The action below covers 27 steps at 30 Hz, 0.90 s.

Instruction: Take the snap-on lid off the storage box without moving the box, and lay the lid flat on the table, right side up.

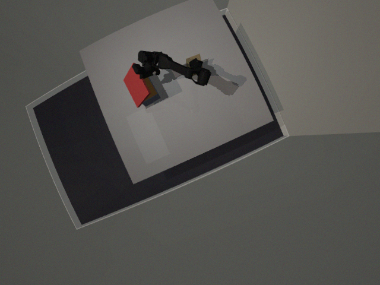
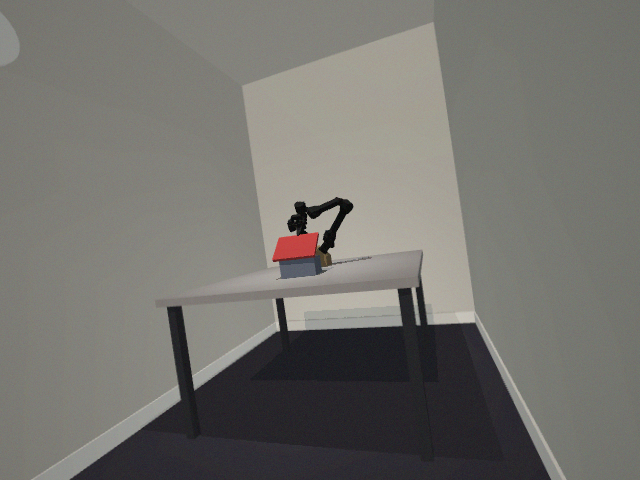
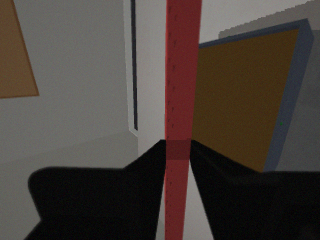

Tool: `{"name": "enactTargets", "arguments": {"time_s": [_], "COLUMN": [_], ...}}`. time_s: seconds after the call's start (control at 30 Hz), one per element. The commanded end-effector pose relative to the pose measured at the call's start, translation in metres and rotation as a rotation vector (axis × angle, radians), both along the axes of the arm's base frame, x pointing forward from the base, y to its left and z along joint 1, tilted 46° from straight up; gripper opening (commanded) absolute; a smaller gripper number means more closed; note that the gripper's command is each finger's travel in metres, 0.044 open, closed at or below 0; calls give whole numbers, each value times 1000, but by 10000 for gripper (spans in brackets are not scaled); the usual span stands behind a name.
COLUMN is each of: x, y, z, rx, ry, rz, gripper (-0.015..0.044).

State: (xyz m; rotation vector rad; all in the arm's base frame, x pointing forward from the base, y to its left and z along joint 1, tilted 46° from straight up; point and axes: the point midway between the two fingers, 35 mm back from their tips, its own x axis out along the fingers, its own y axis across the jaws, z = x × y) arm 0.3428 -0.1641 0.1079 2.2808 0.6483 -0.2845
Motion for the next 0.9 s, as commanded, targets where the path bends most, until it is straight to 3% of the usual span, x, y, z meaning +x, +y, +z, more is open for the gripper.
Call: {"name": "enactTargets", "arguments": {"time_s": [0.0, 0.43, 0.87], "x": [-1, -3, -5], "y": [-8, -17, 6], "z": [8, 17, 28], "rx": [-9, -9, -8], "ry": [-12, -12, -11], "rz": [-4, -4, -4], "gripper": [0, 0, 0]}}
